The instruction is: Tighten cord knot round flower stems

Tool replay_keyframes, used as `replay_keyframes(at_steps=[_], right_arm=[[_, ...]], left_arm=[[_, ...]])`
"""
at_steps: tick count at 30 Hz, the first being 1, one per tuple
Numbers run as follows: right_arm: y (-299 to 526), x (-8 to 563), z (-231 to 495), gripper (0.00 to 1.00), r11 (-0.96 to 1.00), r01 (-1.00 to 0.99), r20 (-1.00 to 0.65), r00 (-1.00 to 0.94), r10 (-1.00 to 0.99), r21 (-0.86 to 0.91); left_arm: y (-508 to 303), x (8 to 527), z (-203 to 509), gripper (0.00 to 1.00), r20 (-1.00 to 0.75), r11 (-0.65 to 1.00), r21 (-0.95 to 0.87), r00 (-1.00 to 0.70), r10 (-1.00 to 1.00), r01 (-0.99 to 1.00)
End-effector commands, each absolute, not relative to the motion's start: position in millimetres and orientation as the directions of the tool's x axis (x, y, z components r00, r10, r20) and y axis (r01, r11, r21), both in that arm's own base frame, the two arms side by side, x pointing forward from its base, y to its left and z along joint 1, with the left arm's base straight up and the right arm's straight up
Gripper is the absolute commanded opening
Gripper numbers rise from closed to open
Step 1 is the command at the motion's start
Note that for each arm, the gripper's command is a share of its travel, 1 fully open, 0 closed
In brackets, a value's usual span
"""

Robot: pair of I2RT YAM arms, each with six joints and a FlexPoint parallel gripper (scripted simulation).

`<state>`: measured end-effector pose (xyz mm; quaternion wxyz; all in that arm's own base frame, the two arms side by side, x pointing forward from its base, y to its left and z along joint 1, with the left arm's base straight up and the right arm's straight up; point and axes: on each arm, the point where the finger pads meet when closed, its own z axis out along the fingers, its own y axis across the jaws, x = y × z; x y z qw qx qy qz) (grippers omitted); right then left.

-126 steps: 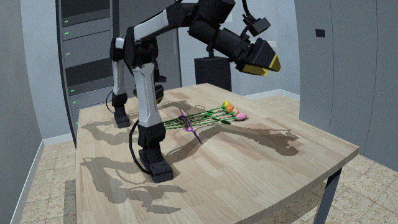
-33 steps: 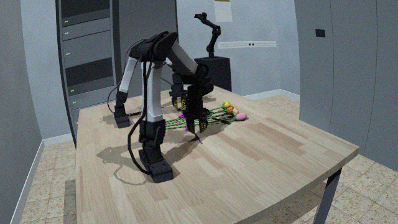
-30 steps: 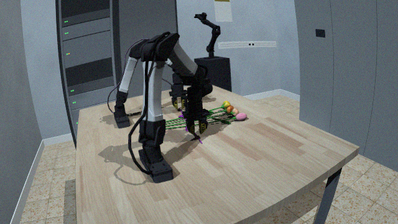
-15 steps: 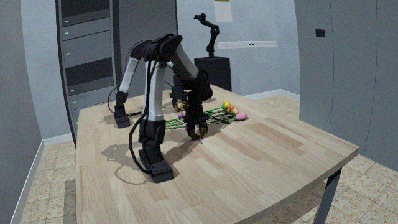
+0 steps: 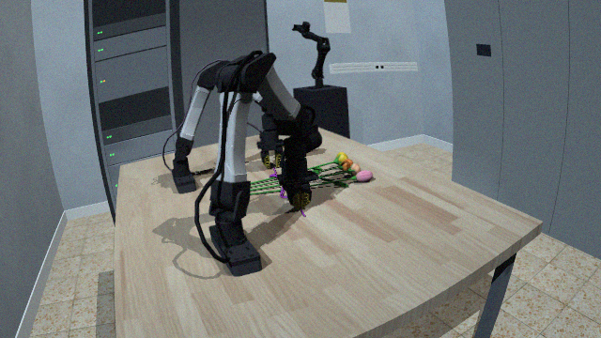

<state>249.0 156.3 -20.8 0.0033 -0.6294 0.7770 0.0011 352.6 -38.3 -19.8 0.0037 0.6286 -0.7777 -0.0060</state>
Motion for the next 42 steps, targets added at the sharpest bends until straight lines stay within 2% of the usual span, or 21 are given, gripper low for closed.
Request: replay_keyframes(at_steps=[1,3,5,8,10,12,27,42], right_arm=[[157.1,249.8,-27.1,0.02,0.206,-0.978,-0.007,-0.206,-0.978,-0.007],[157.4,249.3,-27.1,0.0,0.207,-0.978,-0.007,-0.207,-0.978,-0.007],[157.6,248.9,-27.1,0.0,0.207,-0.978,-0.007,-0.207,-0.978,-0.007],[157.8,248.6,-27.1,0.0,0.205,-0.979,-0.007,-0.205,-0.979,-0.007],[157.8,248.6,-27.1,0.0,0.205,-0.979,-0.007,-0.205,-0.979,-0.007],[157.8,248.6,-27.1,0.0,0.205,-0.979,-0.007,-0.205,-0.979,-0.007],[160.4,252.9,4.5,0.0,0.205,-0.979,-0.018,-0.205,-0.979,-0.019],[158.9,250.7,106.4,0.0,0.205,-0.979,-0.018,-0.204,-0.979,-0.019]], left_arm=[[-42.1,360.3,-26.0,0.28,0.007,0.213,-0.016,-0.213,-0.977,-0.977],[-41.8,358.8,-29.8,0.28,0.008,0.213,-0.004,-0.213,-0.977,-0.977],[-41.6,358.7,-29.8,0.13,0.008,0.212,-0.004,-0.212,-0.977,-0.977],[-41.0,357.1,-24.8,0.05,0.005,0.212,-0.014,-0.212,-0.977,-0.977],[-41.0,357.1,-24.8,0.05,0.005,0.212,-0.014,-0.212,-0.977,-0.977],[-40.9,356.9,-24.8,0.0,0.005,0.214,-0.014,-0.214,-0.977,-0.977],[-41.0,362.2,9.9,0.0,0.003,0.215,-0.036,-0.215,-0.977,-0.976],[-40.4,359.1,108.2,0.0,0.004,0.215,-0.026,-0.215,-0.977,-0.976]])
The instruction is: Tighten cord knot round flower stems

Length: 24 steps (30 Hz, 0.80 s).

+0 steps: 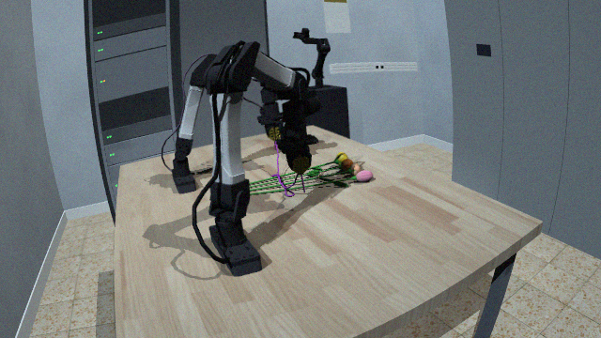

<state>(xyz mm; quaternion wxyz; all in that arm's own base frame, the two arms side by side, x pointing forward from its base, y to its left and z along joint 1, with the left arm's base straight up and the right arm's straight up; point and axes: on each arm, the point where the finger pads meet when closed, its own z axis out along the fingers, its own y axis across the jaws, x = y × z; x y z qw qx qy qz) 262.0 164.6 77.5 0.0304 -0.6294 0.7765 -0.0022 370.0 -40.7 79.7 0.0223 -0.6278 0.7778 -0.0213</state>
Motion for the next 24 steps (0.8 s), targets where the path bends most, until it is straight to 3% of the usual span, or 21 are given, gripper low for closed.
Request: replay_keyframes(at_steps=[1,11,16,24], right_arm=[[158.9,250.7,106.4,0.0,0.205,-0.979,-0.018,-0.204,-0.979,-0.019],[158.6,250.3,173.9,0.0,0.205,-0.979,0.005,-0.205,-0.979,0.006],[158.6,250.2,221.2,0.0,0.207,-0.976,-0.072,-0.201,-0.977,-0.074],[157.5,248.5,256.7,0.0,0.215,-0.962,-0.161,-0.189,-0.969,-0.166]], left_arm=[[-40.4,359.1,108.2,0.0,0.004,0.215,-0.026,-0.215,-0.977,-0.976],[-40.2,359.1,172.8,0.0,0.007,0.215,0.003,-0.215,-0.977,-0.977],[-40.0,357.0,228.7,0.0,-0.011,0.213,-0.163,-0.214,-0.977,-0.963],[-39.9,355.9,260.7,0.0,-0.022,0.211,-0.263,-0.213,-0.977,-0.941]])
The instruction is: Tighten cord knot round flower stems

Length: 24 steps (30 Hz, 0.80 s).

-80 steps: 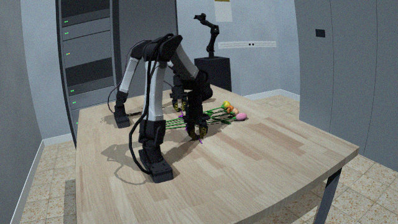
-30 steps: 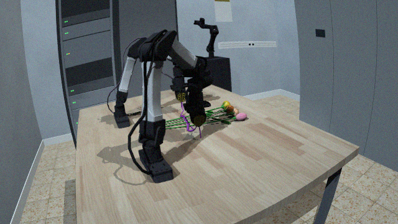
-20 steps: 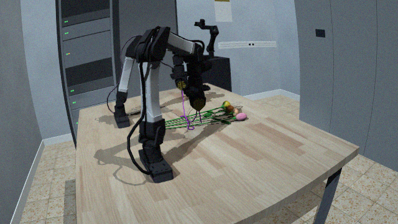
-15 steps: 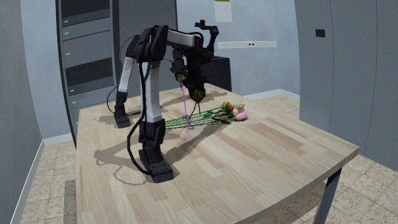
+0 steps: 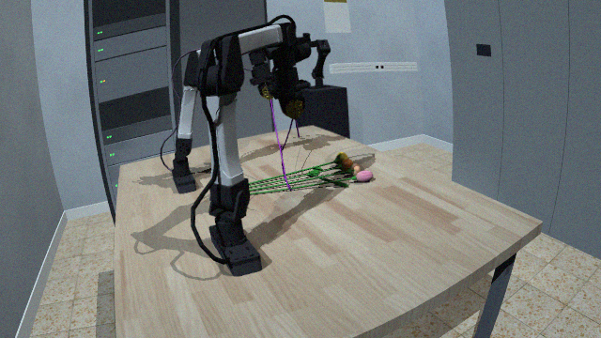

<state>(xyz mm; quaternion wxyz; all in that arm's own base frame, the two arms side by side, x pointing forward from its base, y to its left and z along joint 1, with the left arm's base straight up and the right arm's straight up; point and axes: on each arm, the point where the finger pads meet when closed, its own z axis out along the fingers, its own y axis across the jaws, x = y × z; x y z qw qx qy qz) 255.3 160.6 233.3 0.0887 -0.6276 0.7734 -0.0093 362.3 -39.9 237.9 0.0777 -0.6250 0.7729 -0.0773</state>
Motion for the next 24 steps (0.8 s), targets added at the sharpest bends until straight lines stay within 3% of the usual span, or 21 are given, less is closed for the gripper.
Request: replay_keyframes(at_steps=[1,24], right_arm=[[157.4,248.3,260.7,0.0,0.216,-0.96,-0.171,-0.187,-0.967,-0.176],[145.8,243.9,264.6,0.0,0.215,-0.959,-0.185,-0.181,-0.966,-0.184]], left_arm=[[-39.9,355.7,265.0,0.0,-0.023,0.211,-0.276,-0.212,-0.977,-0.938],[-29.7,361.1,270.1,0.0,-0.025,0.21,-0.295,-0.212,-0.977,-0.932]])
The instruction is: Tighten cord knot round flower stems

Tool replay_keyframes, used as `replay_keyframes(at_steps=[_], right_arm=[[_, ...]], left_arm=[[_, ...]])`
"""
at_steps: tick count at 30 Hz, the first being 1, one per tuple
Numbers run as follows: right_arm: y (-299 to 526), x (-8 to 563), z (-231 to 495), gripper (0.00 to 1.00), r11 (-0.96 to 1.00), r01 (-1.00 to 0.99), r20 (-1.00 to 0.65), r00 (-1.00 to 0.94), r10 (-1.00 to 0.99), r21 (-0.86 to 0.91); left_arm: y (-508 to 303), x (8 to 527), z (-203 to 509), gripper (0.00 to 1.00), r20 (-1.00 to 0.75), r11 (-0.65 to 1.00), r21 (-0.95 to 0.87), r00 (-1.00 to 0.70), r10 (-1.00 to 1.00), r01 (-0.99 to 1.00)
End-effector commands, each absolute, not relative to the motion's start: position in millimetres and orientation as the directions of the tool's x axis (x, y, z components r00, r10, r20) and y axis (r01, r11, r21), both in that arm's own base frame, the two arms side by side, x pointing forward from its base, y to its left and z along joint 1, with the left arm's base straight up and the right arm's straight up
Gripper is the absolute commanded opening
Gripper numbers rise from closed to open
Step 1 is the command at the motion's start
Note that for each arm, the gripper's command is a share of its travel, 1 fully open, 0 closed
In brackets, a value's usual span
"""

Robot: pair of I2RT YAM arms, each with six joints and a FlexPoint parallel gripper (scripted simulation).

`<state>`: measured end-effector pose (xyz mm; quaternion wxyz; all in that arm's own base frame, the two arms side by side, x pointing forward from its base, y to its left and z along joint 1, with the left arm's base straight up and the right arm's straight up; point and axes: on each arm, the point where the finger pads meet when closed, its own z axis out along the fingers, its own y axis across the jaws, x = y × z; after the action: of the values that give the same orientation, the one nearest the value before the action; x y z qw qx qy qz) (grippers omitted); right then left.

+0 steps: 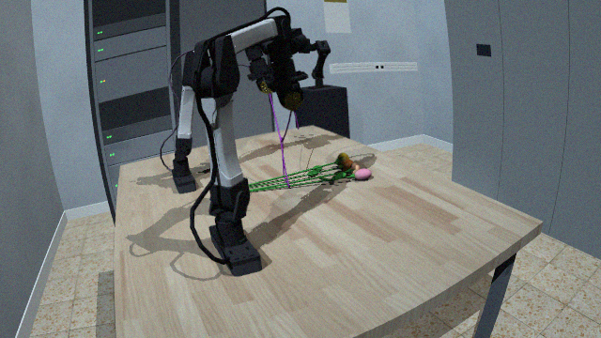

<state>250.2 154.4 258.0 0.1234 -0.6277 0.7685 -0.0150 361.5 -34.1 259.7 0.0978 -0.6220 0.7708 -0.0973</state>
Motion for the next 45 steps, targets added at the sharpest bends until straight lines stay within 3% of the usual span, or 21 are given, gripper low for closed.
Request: replay_keyframes(at_steps=[1,45], right_arm=[[144.4,243.5,264.7,0.0,0.215,-0.959,-0.187,-0.181,-0.966,-0.184],[4.2,214.2,263.5,0.0,0.23,-0.931,-0.219,-0.17,-0.961,-0.284]], left_arm=[[-28.1,361.8,269.4,0.0,-0.025,0.21,-0.293,-0.212,-0.977,-0.933],[116.1,392.0,265.5,0.0,-0.051,0.21,-0.342,-0.205,-0.977,-0.916]])
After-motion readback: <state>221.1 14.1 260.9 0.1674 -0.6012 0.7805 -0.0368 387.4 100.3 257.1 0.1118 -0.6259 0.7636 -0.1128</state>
